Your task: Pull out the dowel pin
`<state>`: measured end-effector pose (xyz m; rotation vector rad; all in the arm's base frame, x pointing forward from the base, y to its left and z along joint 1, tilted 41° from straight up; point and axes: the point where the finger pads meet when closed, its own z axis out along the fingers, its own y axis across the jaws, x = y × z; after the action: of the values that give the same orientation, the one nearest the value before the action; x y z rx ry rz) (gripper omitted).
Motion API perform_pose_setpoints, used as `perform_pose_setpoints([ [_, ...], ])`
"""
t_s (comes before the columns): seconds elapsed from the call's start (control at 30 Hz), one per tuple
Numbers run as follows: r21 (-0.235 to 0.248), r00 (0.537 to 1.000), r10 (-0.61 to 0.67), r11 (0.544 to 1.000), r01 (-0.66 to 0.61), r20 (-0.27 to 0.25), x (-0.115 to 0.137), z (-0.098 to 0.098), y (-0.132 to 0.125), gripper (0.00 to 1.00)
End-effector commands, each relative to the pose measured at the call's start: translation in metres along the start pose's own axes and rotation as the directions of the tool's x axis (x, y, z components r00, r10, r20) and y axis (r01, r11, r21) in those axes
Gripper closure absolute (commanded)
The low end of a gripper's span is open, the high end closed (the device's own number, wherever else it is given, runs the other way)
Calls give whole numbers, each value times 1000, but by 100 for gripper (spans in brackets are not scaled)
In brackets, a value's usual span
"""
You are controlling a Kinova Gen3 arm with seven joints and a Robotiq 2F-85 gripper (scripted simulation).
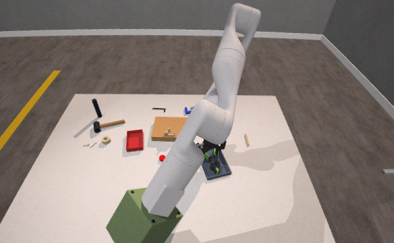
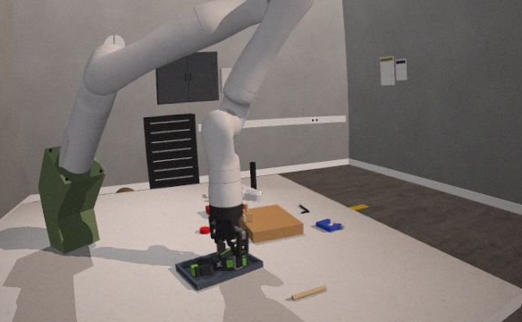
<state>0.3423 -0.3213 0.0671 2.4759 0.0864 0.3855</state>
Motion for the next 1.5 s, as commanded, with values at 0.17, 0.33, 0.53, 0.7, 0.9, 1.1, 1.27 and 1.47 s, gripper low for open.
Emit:
perform_pose_setpoints([
  [0.17,-5,1000,1,1000,-1,-9,4,1,1,23],
  [0.33,-5,1000,1,1000,-1,-9,4,1,1,23],
  [0.53,-5,1000,1,1000,-1,-10,4,2,2,29],
  [0.7,-4,1000,1,1000,-1,-8,3,1,1,36],
  [0.9,-4,1000,1,1000,-1,-8,3,1,1,42],
  [1.1,-4,1000,1,1000,-1,-8,3,-1,1,48],
  [1.27,-4,1000,1,1000,-1,-7,2,-2,1,48],
  [1.47,-4,1000,1,1000,-1,-7,2,-3,1,54],
])
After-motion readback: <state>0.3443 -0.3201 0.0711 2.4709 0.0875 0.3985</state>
